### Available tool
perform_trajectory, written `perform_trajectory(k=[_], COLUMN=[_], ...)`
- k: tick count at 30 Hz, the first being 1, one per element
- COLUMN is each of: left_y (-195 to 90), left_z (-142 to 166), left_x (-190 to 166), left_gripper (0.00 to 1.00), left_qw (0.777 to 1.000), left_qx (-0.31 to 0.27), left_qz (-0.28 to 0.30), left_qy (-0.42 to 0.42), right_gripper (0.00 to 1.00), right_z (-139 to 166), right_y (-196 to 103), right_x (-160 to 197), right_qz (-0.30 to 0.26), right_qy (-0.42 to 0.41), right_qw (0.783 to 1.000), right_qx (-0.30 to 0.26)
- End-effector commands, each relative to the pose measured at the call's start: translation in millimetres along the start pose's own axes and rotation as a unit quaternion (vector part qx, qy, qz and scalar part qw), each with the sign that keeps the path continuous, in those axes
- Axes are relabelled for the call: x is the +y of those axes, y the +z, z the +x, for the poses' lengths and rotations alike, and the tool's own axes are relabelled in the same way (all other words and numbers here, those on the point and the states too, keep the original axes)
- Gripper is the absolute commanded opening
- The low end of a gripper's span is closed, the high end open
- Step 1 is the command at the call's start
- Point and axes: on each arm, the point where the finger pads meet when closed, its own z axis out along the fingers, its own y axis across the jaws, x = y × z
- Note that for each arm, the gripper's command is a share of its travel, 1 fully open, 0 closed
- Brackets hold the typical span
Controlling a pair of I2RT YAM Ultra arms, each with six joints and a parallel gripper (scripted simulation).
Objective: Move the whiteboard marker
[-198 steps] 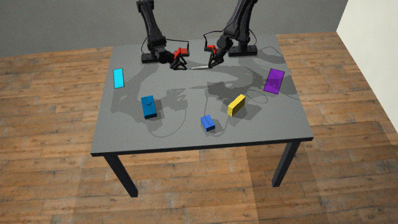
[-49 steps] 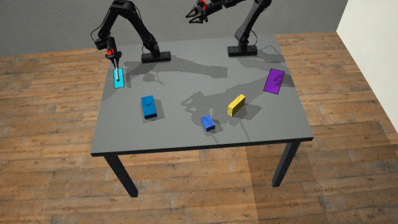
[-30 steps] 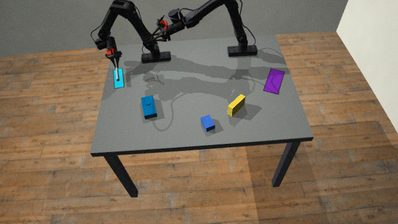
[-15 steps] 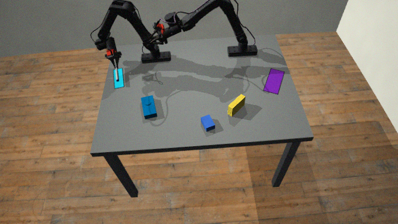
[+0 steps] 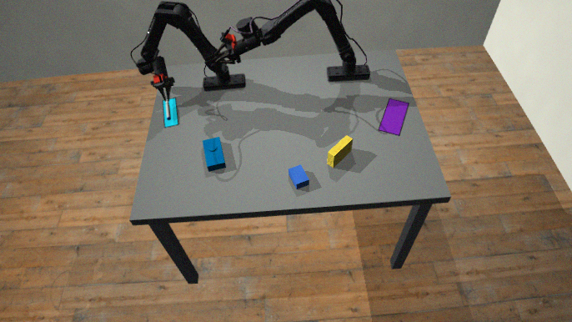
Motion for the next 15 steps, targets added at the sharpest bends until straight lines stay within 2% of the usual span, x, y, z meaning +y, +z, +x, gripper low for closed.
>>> perform_trajectory(k=[1,15], left_y=[-5.6,-5.6], left_z=[-24.3,-24.3], left_x=[-0.8,-0.8], left_gripper=[0.45,0.45], left_qw=[1.000,1.000], left_qx=[-0.026,-0.026], left_qz=[-0.001,-0.001], left_qy=[-0.002,-0.002], right_gripper=[0.06,0.06], right_z=[0.9,5.5], right_y=[3.2,6.9], right_x=[1.6,4.2], right_qz=[0.006,0.007], right_qy=[0.007,0.005], right_qw=[1.000,1.000], right_qx=[-0.013,-0.013])
